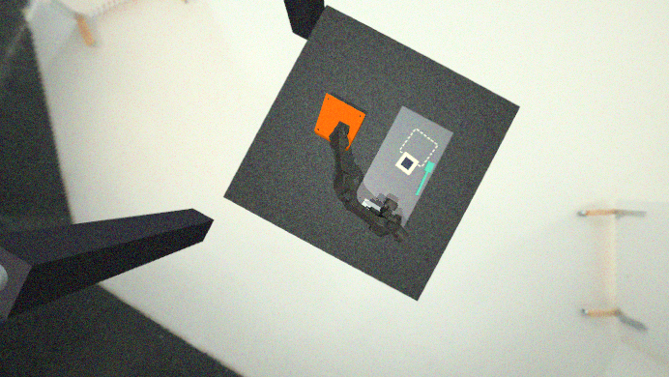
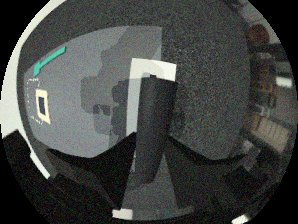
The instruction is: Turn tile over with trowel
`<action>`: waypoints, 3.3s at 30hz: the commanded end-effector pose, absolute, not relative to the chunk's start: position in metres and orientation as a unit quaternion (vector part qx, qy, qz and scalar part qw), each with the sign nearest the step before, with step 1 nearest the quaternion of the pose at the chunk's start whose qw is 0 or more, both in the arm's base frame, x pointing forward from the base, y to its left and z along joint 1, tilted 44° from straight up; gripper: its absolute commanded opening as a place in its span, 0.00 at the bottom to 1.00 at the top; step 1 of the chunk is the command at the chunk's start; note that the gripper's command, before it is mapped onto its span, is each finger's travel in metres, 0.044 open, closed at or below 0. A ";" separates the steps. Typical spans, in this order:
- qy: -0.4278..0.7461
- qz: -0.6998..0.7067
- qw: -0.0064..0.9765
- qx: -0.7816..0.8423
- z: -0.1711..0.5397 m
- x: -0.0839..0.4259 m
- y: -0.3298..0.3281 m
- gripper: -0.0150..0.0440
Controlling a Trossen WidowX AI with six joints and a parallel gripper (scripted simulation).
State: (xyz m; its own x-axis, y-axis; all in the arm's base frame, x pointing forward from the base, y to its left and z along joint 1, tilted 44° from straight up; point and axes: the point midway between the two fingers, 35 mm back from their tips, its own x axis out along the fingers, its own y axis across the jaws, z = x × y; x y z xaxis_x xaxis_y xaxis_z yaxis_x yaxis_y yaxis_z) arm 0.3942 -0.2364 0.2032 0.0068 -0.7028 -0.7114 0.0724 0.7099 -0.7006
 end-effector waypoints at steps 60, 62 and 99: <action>0.386 -0.589 0.694 0.150 0.202 0.394 -0.237 0.71; 0.386 -0.589 0.694 0.150 0.202 0.394 -0.237 0.71; 0.402 -0.527 0.719 0.209 0.225 0.386 -0.208 0.76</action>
State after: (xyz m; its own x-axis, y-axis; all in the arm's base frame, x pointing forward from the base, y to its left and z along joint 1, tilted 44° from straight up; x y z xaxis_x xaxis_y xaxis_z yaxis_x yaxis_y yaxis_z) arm 0.3925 -0.1992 0.2319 0.0854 -0.6380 -0.7653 0.9282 0.3301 -0.1716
